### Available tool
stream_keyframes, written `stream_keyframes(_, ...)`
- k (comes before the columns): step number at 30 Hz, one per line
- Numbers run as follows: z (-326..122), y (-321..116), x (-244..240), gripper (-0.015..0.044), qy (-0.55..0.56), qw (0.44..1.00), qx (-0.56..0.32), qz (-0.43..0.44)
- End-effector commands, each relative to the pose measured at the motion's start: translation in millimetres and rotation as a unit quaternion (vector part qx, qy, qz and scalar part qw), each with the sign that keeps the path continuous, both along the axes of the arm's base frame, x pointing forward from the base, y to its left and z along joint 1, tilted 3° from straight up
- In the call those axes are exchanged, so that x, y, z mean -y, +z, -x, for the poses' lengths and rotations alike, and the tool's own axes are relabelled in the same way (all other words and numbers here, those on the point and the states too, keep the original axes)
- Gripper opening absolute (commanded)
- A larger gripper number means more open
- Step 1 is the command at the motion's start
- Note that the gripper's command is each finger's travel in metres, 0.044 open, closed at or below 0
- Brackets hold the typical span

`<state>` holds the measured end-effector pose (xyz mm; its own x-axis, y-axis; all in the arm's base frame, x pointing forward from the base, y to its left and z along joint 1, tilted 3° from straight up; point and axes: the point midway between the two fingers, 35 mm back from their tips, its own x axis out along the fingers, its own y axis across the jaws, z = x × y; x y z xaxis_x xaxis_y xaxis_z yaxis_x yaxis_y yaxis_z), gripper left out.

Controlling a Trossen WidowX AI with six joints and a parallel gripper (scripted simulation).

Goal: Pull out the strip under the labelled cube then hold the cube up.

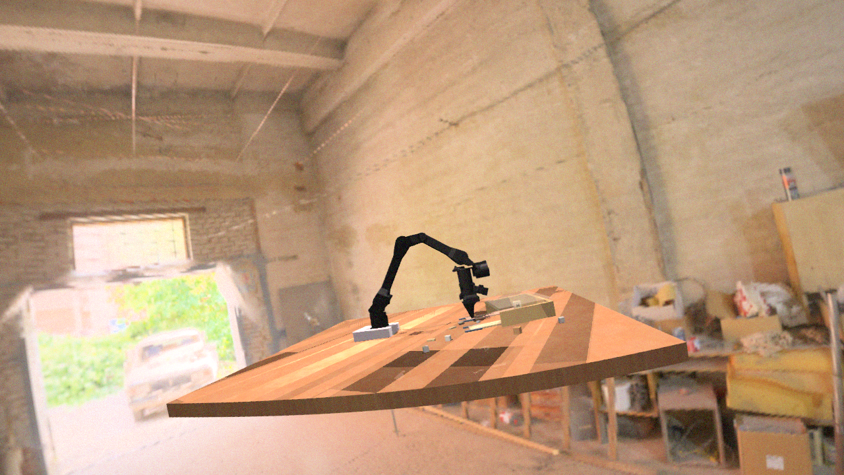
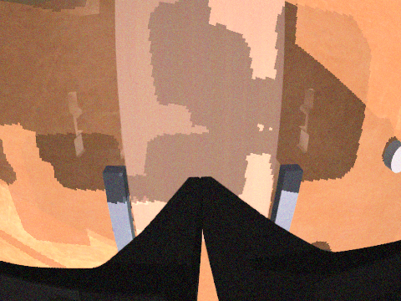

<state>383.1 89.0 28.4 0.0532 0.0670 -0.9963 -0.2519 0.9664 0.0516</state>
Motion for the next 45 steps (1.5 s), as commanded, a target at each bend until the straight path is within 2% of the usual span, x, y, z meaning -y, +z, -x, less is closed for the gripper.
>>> stream_keyframes(1,-0.4,-0.6,0.6,0.0,0.002,1.0,0.001,0.002)
stream_keyframes(45,-0.4,-4.8,0.4,0.0,0.002,1.0,0.001,0.002)
